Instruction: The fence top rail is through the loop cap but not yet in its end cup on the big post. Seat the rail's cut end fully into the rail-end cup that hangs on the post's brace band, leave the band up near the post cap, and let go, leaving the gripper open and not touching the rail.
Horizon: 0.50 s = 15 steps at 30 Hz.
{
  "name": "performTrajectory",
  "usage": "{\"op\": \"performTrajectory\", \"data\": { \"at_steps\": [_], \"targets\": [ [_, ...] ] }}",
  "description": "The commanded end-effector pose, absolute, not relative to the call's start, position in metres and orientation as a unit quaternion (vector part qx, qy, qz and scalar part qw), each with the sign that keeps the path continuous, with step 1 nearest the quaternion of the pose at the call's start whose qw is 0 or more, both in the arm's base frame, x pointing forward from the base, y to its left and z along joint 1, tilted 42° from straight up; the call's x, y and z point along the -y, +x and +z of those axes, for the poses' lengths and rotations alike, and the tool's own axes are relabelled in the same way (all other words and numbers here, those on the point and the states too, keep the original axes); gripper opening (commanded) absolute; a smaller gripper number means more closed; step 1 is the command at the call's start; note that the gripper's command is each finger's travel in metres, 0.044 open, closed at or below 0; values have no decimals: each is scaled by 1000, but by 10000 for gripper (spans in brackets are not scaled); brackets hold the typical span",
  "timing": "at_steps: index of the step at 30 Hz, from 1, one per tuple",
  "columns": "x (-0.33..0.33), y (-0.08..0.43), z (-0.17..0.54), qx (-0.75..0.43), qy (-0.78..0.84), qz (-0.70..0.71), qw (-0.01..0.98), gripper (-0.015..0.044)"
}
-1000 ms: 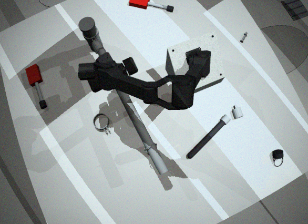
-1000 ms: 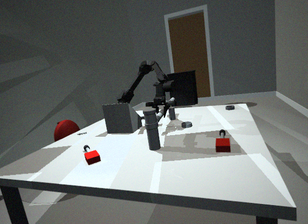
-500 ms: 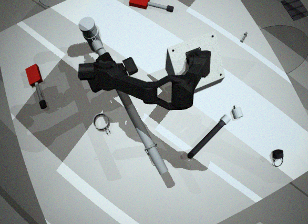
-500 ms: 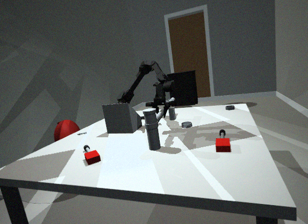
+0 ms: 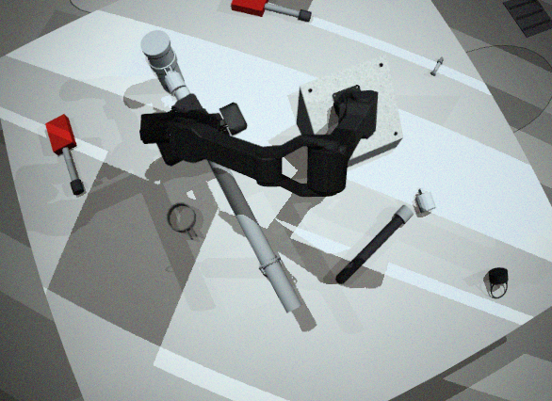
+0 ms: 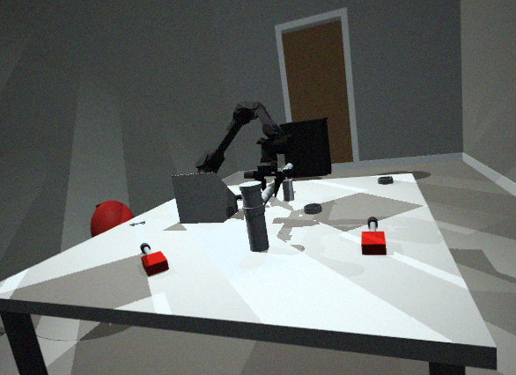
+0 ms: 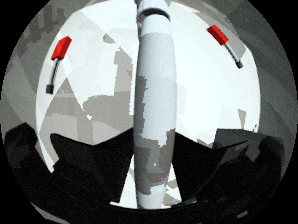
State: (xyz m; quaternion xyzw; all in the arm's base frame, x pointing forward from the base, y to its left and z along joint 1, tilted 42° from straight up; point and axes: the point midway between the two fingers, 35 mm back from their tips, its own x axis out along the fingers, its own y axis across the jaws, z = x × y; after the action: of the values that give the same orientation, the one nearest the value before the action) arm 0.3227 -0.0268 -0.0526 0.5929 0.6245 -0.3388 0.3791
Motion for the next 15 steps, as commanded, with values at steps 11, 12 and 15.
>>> {"op": "performTrajectory", "data": {
  "at_steps": [11,12,15],
  "targets": [
    [31,326,-52,-623,592,-339,384,0],
    [32,326,-52,-623,592,-339,384,0],
    [32,326,-52,-623,592,-339,384,0]
  ]
}}
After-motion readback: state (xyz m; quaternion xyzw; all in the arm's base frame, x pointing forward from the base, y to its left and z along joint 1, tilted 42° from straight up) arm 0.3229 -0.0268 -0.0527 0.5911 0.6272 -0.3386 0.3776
